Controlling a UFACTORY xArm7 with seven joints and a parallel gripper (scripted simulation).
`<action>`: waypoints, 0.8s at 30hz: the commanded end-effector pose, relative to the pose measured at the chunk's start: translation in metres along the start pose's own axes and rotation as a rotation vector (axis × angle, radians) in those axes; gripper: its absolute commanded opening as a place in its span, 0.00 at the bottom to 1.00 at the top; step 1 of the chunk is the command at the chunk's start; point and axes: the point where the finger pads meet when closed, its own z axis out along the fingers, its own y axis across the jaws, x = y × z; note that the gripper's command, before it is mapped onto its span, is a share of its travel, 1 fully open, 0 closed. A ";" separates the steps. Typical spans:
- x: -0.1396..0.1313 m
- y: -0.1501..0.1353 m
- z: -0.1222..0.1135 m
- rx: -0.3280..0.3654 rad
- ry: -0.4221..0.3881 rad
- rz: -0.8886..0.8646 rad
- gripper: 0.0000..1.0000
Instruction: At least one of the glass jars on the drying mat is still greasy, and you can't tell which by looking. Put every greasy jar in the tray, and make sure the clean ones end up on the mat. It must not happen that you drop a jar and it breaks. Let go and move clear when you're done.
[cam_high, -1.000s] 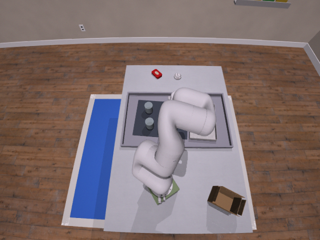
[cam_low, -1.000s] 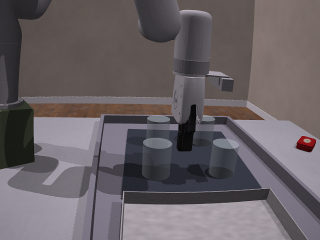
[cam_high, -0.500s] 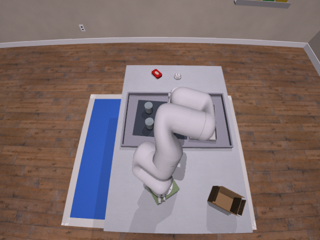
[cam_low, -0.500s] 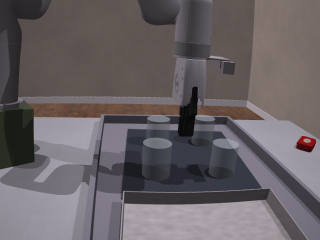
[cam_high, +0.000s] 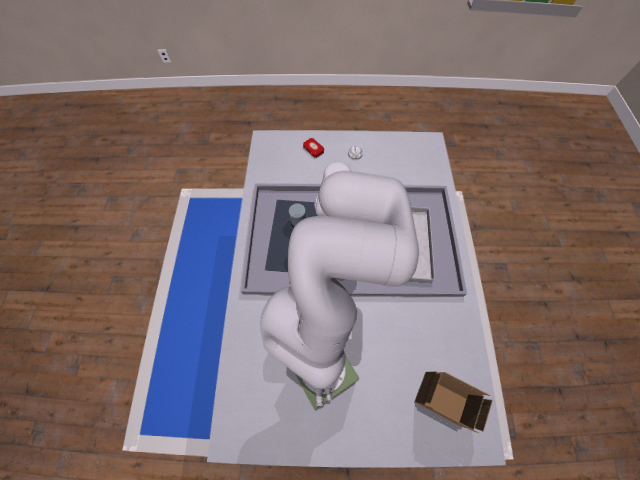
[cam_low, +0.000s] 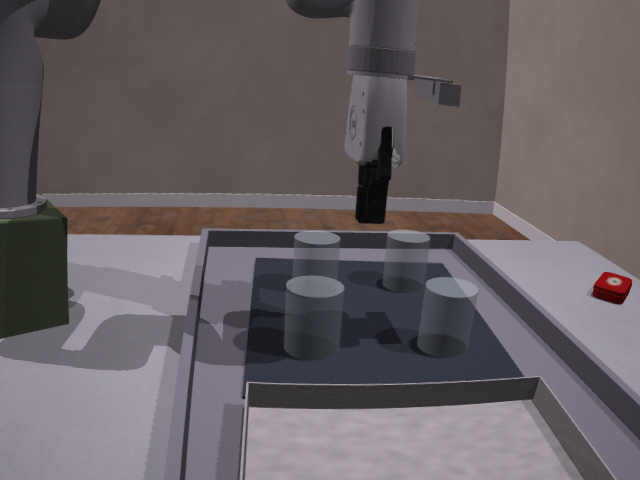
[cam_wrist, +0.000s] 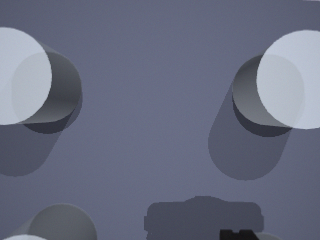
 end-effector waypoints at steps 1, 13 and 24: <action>0.007 -0.029 -0.002 -0.004 0.004 0.002 0.00; 0.020 -0.116 -0.001 -0.004 0.004 0.002 0.00; 0.021 -0.124 0.042 -0.004 0.004 0.002 0.00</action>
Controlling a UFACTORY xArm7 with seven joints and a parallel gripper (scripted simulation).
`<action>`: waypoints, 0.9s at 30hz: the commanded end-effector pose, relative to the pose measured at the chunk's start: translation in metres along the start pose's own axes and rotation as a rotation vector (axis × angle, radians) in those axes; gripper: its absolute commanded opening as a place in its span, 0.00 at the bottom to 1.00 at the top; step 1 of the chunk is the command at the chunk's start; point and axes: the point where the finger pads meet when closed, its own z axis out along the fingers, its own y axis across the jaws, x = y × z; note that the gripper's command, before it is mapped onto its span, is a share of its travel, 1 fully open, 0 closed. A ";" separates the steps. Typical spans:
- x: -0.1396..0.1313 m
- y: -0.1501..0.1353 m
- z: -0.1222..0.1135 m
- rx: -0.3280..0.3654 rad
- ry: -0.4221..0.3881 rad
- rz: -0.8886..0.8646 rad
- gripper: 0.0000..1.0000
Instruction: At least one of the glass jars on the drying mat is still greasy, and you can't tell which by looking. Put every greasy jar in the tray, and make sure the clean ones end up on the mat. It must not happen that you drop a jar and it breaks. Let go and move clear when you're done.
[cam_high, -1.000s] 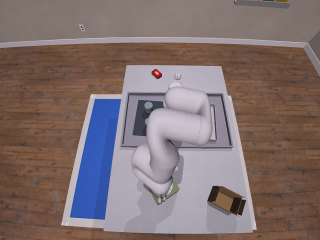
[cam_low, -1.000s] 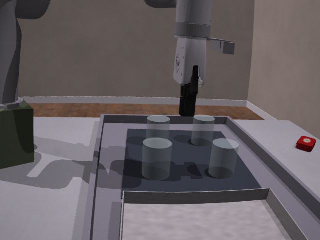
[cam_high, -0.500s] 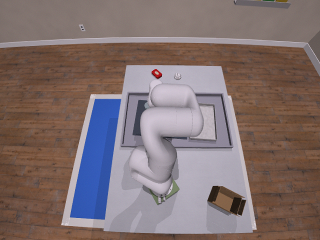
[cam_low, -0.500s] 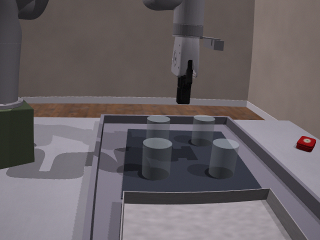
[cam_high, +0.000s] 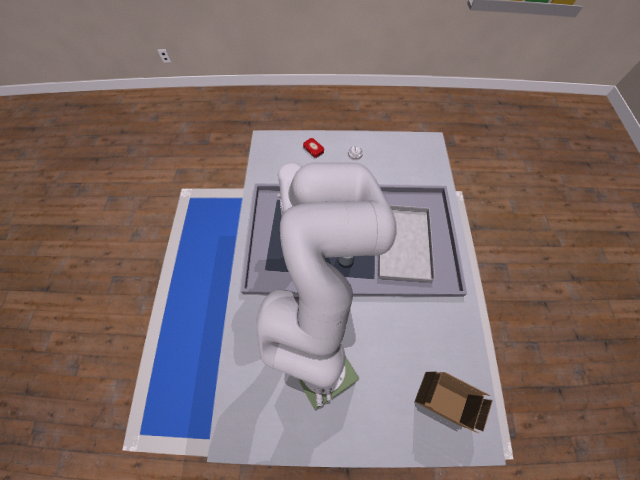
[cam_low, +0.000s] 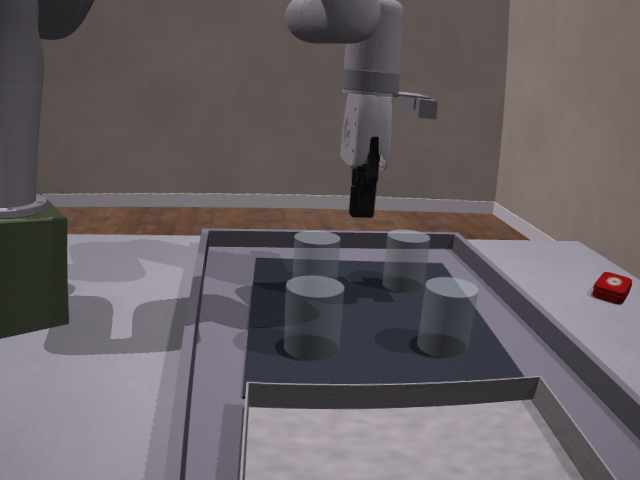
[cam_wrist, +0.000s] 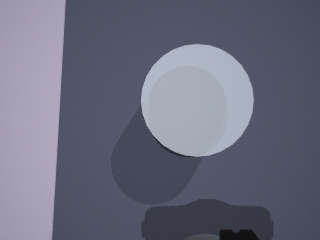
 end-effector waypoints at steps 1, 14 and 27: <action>0.003 -0.001 0.019 -0.002 0.006 0.000 0.00; 0.003 -0.001 0.048 -0.002 0.006 0.000 0.00; 0.000 -0.001 0.048 -0.002 0.006 0.000 0.00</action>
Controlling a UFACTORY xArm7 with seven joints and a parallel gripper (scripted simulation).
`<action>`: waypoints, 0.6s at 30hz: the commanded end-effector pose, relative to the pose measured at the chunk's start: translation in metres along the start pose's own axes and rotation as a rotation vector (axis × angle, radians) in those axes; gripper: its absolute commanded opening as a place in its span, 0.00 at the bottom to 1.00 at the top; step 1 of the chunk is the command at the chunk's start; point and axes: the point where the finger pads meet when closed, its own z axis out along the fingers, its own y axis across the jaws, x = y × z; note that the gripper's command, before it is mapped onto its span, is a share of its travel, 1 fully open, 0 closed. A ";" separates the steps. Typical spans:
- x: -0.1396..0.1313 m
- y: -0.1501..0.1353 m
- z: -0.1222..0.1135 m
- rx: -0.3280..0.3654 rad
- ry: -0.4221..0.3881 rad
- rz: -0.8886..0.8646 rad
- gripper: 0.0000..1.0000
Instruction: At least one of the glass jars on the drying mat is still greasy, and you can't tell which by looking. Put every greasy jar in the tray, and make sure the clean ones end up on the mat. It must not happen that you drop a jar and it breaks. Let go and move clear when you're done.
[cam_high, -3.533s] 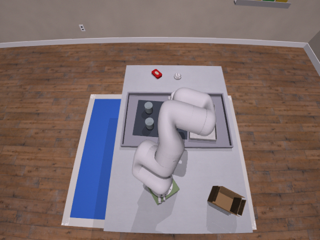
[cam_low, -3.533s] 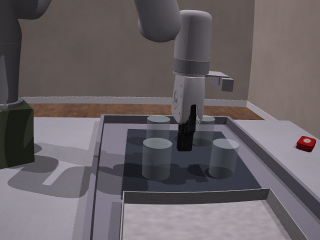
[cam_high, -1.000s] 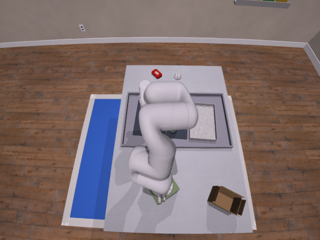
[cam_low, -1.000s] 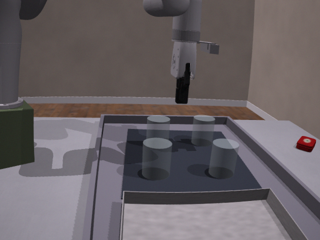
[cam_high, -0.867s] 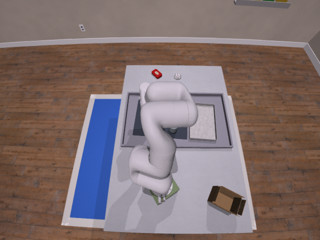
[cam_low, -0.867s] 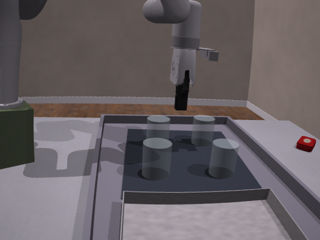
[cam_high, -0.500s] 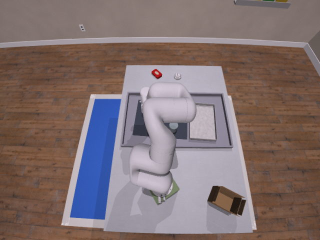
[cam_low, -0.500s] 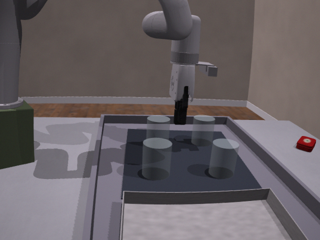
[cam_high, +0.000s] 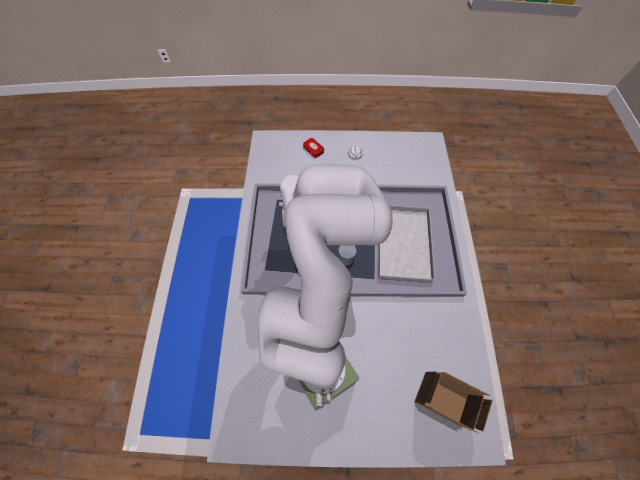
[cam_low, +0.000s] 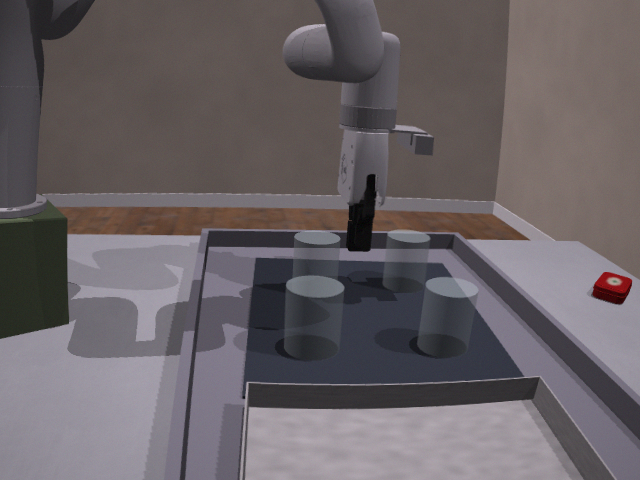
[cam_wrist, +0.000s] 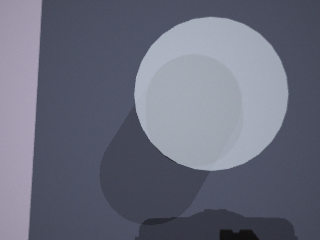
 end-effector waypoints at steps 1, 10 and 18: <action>0.000 0.000 -0.001 0.000 0.004 0.000 0.00; -0.004 0.000 -0.001 0.000 0.004 0.000 0.00; -0.006 0.000 -0.001 0.000 0.004 0.000 0.00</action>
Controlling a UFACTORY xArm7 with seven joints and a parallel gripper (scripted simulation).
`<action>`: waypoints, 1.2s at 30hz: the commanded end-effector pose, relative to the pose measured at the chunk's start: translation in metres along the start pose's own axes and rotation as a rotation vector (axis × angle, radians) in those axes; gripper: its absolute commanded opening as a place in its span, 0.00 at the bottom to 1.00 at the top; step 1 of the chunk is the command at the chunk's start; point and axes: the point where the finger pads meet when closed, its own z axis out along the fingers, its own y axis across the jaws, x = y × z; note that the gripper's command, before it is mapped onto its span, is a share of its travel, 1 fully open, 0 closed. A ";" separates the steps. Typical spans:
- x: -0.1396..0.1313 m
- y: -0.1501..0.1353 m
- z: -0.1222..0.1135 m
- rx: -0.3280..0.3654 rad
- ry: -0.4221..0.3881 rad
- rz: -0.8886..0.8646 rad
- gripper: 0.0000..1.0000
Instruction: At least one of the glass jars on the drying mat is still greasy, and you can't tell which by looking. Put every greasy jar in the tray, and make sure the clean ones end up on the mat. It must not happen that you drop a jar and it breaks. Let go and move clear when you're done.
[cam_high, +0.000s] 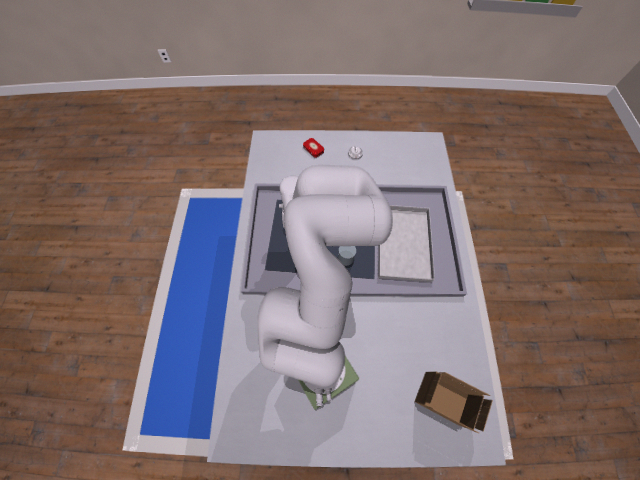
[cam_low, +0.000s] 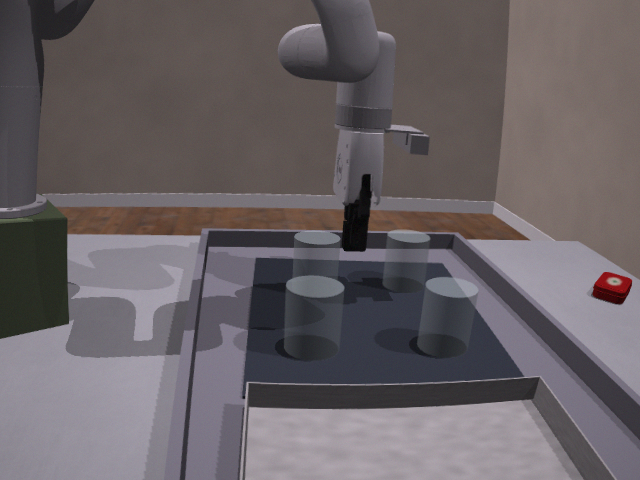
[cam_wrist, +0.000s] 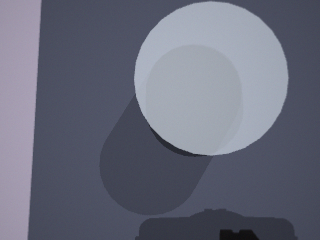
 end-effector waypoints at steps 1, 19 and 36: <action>0.000 0.000 -0.001 0.000 0.004 0.000 0.00; -0.005 0.000 -0.002 0.000 0.004 0.000 0.00; -0.007 0.000 -0.003 0.000 0.004 0.000 0.00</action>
